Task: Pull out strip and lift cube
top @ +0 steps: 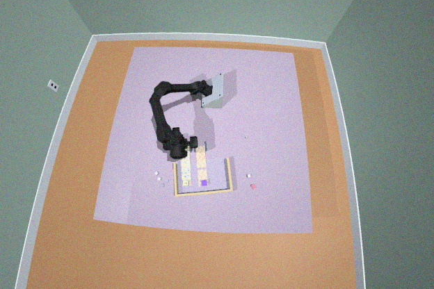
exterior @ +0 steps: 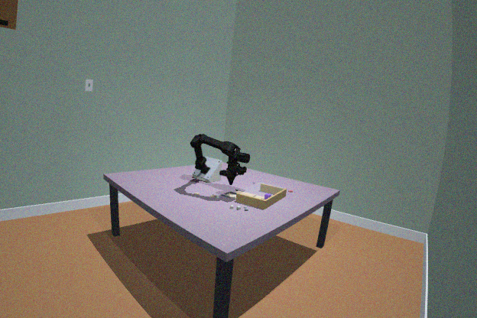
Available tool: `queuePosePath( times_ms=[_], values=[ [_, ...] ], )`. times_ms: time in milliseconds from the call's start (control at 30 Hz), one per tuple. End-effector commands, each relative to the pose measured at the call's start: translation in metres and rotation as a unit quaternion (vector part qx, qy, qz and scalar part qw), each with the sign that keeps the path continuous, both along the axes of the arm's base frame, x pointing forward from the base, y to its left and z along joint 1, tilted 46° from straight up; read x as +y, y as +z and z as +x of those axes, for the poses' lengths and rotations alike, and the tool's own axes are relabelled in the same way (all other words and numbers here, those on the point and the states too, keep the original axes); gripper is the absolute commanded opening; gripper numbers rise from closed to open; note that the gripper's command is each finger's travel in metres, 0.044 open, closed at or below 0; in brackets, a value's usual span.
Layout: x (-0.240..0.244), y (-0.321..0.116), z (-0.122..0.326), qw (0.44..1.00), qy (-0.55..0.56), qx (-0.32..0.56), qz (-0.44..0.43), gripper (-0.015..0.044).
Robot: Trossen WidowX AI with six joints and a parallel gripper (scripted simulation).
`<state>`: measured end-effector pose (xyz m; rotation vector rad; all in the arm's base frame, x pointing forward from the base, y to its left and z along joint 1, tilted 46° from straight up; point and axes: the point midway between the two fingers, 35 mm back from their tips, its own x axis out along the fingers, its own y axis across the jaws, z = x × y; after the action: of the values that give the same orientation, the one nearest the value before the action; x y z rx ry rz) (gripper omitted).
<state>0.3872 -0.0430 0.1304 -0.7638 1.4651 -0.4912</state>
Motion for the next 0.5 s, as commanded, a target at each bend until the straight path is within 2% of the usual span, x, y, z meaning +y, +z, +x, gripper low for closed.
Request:
queuePosePath(
  times_ms=[0,467],
  values=[
    [-0.002,-0.002,0.002,1.0,-0.002,0.001,0.004,0.0],
    [-0.016,-0.019,0.005,1.0,-0.002,0.001,0.004,0.0]
  ],
)
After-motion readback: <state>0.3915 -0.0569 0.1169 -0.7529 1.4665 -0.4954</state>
